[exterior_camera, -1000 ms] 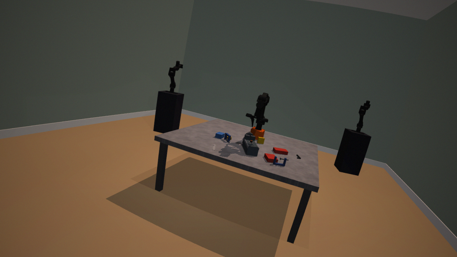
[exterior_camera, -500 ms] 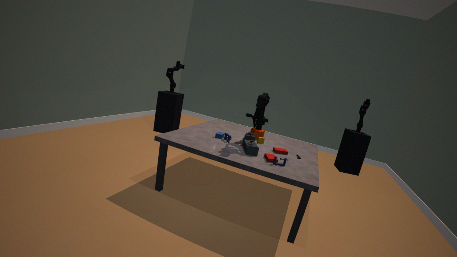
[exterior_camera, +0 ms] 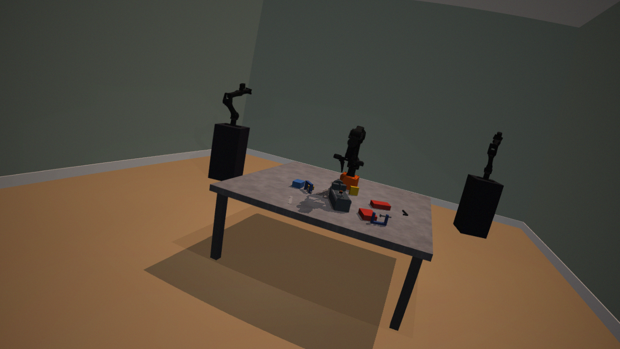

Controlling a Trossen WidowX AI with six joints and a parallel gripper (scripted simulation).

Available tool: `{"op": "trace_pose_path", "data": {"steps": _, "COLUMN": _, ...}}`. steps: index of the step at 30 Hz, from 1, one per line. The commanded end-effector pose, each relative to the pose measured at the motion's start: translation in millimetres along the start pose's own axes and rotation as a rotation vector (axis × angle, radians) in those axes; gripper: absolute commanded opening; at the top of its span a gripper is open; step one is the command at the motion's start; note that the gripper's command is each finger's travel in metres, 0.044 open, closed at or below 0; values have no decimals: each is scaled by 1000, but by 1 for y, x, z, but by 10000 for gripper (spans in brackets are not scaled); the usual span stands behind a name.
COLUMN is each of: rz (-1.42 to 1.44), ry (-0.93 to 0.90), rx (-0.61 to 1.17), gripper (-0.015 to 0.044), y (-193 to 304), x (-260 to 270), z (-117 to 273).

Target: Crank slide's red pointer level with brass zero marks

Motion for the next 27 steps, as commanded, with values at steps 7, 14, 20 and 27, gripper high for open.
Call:
{"op": "trace_pose_path", "data": {"steps": 7, "rz": 0, "ry": 1, "rx": 0, "gripper": 420, "y": 0, "x": 0, "z": 0}}
{"op": "trace_pose_path", "data": {"steps": 14, "rz": 0, "ry": 1, "rx": 0, "gripper": 309, "y": 0, "x": 0, "z": 0}}
{"op": "trace_pose_path", "data": {"steps": 20, "rz": 0, "ry": 1, "rx": 0, "gripper": 151, "y": 0, "x": 0, "z": 0}}
{"op": "trace_pose_path", "data": {"steps": 27, "rz": 0, "ry": 1, "rx": 0, "gripper": 0, "y": 0, "x": 0, "z": 0}}
Point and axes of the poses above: the point midway between the two fingers, 35 mm back from their tips, its own z axis back along the fingers, its own x axis across the jaws, y = z × x, the point moved 10 cm from there along z, back along the fingers, and after that the axes turned 8 degrees about -z, right-handed, at the moved point
